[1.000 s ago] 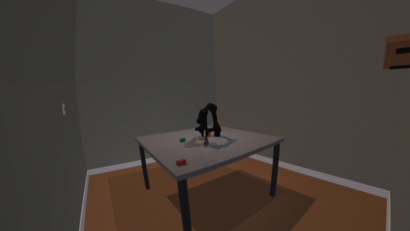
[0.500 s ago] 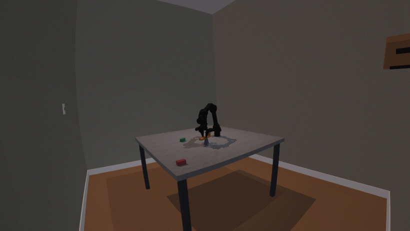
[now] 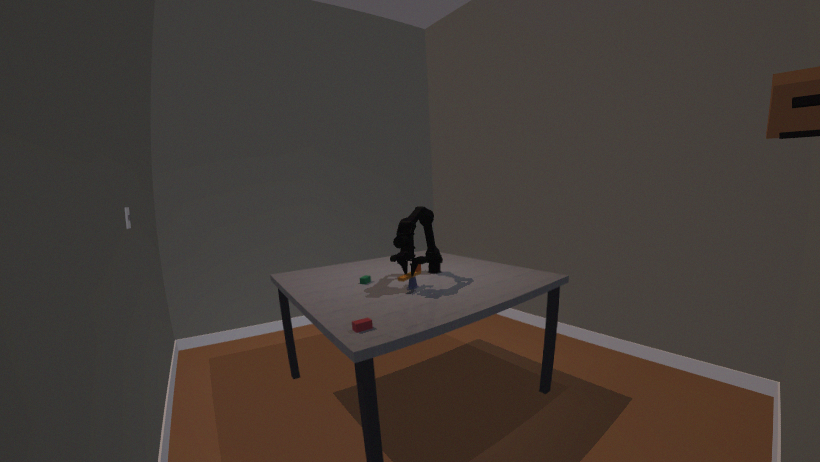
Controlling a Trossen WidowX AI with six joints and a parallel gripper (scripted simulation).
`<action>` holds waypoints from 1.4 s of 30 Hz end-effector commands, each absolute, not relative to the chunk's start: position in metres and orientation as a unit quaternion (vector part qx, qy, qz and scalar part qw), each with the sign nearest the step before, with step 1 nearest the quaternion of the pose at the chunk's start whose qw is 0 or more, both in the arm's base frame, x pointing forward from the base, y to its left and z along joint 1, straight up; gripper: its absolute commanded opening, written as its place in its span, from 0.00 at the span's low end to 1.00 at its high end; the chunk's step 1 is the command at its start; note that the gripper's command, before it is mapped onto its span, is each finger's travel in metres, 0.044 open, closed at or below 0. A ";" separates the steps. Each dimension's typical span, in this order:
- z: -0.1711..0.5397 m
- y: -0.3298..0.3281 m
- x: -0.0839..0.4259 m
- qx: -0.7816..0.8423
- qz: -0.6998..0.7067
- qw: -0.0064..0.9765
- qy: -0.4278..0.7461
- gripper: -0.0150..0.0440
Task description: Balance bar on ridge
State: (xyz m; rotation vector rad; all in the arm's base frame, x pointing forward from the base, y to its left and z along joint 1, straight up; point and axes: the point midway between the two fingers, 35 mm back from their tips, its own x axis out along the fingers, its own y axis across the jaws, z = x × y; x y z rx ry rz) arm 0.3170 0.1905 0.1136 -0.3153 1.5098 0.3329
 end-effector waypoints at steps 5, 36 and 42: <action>0.114 0.191 0.317 -0.142 0.150 0.705 0.679 0.25; 0.114 0.191 0.317 -0.142 0.150 0.705 0.679 0.54; 0.114 0.191 0.317 -0.142 0.150 0.705 0.679 0.54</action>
